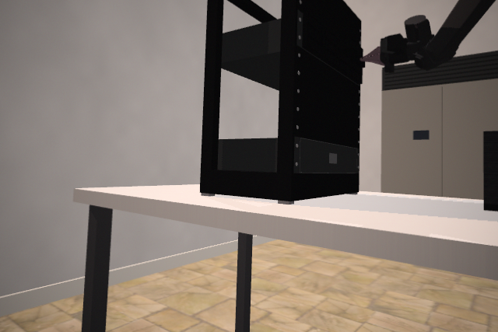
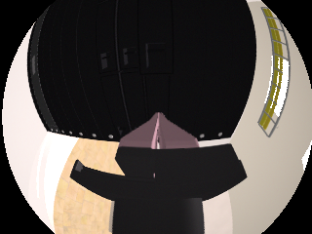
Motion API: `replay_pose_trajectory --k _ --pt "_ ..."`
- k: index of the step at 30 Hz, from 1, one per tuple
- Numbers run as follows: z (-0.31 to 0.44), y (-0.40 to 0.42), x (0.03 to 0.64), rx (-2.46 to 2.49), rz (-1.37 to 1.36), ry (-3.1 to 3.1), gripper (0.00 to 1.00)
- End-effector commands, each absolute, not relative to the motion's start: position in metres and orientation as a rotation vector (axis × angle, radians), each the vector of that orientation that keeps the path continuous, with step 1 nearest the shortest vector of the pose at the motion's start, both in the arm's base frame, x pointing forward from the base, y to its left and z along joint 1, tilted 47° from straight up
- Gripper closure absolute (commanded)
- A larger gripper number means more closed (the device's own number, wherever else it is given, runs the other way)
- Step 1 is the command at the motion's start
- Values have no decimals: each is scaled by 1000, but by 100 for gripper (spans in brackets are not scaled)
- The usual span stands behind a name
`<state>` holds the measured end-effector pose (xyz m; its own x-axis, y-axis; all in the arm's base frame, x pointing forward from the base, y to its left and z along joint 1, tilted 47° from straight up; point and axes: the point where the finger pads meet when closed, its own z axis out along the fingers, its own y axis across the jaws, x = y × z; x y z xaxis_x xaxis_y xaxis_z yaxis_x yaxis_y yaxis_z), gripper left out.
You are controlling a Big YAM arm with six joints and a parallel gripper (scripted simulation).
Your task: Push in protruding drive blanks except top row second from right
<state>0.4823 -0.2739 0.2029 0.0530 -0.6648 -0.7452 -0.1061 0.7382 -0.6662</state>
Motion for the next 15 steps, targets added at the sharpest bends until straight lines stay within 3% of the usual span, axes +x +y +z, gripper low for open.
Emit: replay_pose_trajectory --k 1,15 --pt "231 -278 518 -695 -490 1423 100" --pt "233 -274 528 -693 -488 1423 100"
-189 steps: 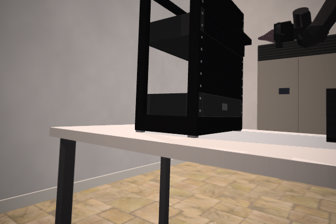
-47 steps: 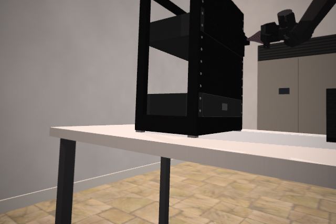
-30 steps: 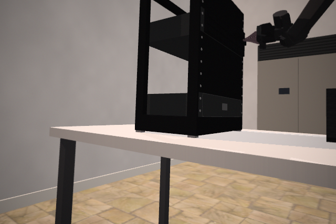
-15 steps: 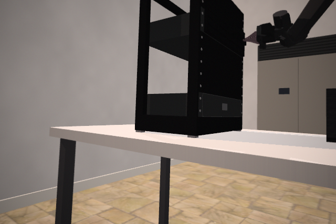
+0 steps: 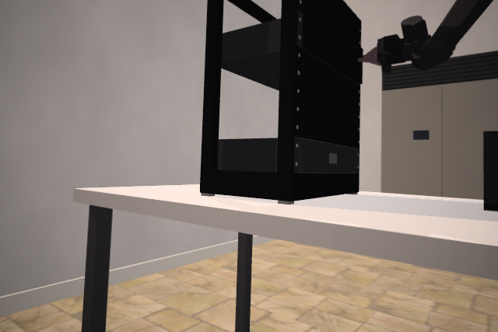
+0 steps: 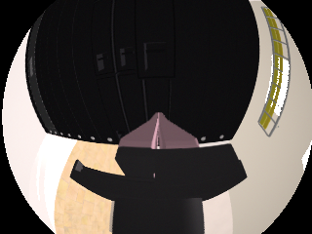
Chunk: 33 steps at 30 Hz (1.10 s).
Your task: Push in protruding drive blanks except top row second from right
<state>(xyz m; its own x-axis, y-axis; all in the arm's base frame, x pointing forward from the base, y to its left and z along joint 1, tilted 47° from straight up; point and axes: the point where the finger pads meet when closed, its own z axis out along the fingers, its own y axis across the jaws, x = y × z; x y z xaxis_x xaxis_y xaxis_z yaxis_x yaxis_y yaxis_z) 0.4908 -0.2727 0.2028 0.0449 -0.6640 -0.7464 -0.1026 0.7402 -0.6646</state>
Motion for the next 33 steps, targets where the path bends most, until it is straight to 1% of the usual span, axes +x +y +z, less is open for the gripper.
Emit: replay_pose_trajectory --k 1,27,29,30,31,33 --pt "233 -274 528 -693 -488 1423 100" --pt "234 -274 523 -699 -485 1419 100" --pt "251 -273 512 -711 -515 1386 100" --pt "252 -290 496 -694 -549 1391 100" --pt "228 -281 478 -680 -512 1434 100" --pt "227 -282 459 -681 -511 1437 100"
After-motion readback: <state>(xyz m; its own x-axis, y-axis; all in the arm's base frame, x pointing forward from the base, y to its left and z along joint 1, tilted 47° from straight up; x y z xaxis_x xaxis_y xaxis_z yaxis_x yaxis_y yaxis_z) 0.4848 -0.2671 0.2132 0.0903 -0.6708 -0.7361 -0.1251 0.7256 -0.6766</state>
